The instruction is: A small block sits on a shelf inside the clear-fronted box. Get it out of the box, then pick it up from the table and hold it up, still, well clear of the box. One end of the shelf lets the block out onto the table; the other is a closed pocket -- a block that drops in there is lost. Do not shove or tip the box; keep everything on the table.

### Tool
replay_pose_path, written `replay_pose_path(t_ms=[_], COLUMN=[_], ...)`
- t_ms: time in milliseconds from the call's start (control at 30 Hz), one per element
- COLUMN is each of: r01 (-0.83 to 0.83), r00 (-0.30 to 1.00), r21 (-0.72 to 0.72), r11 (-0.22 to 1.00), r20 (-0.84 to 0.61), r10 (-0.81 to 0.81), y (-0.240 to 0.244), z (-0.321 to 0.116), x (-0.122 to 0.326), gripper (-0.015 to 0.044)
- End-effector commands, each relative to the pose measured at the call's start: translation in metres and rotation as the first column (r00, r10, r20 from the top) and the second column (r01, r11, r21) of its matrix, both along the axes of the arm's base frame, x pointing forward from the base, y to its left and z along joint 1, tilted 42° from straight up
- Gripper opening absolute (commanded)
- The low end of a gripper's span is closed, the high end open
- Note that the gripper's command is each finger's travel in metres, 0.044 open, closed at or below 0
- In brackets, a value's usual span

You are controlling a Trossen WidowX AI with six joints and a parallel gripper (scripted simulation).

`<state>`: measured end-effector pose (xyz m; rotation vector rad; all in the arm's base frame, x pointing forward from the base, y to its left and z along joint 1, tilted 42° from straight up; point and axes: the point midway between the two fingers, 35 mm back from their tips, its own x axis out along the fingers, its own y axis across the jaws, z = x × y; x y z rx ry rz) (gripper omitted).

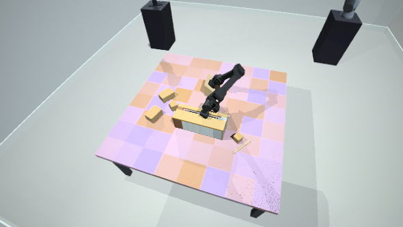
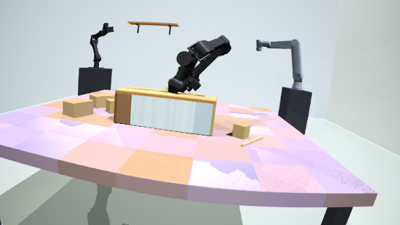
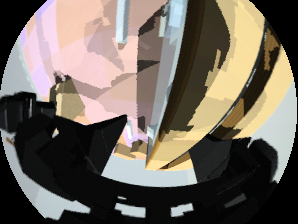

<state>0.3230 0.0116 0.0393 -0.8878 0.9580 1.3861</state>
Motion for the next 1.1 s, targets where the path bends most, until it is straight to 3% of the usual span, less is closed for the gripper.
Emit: replay_pose_path(t_ms=[0, 1067], r01=[-0.002, -0.002], r00=[1.000, 1.000], r21=[-0.006, -0.010], r11=[1.000, 1.000], r20=[-0.006, -0.006], r10=[0.002, 0.002], y=[-0.009, -0.073], z=[-0.010, -0.066], x=[-0.002, -0.005], gripper=[0.0400, 0.0400])
